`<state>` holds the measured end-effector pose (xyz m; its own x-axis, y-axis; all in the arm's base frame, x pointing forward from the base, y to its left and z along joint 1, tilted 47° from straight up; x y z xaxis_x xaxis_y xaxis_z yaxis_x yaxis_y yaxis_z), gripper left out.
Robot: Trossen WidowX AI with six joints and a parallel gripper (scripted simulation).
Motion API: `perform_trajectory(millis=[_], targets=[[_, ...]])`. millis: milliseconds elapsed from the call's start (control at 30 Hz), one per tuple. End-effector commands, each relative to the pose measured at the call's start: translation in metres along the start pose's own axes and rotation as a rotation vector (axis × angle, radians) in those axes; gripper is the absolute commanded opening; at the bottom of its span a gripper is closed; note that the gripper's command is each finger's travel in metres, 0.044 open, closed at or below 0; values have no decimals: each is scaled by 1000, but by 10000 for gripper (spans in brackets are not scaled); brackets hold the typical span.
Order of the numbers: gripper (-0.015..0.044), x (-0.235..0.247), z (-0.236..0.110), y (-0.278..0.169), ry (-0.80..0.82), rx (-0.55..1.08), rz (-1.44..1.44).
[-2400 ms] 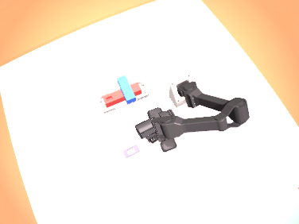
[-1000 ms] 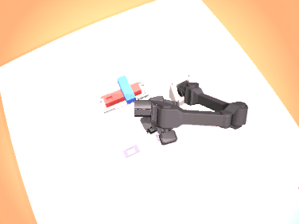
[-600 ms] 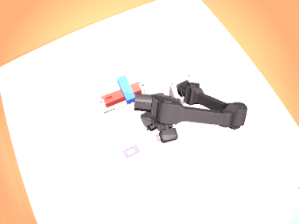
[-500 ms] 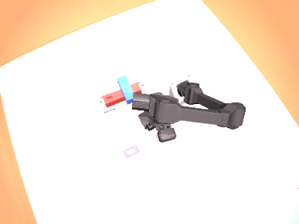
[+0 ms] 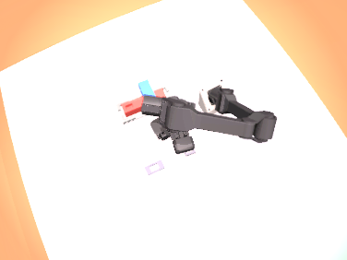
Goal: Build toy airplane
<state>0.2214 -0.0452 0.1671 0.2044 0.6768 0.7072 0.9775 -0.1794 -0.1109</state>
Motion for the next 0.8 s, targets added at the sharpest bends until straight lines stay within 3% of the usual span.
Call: perform_trajectory(millis=[0, 767], targets=[[0, -7, -1, 9, -4, -2, -8], [0, -52, 4, 56, -8, 12, -47]])
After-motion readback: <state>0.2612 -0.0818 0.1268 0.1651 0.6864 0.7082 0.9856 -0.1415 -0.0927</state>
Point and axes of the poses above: the point midway between the two fingers, 35 mm back from their tips, its own z axis out along the fingers, its own x axis across the jaws, y = z × x, the point moved 4 cm from there along -z, back along the fingers
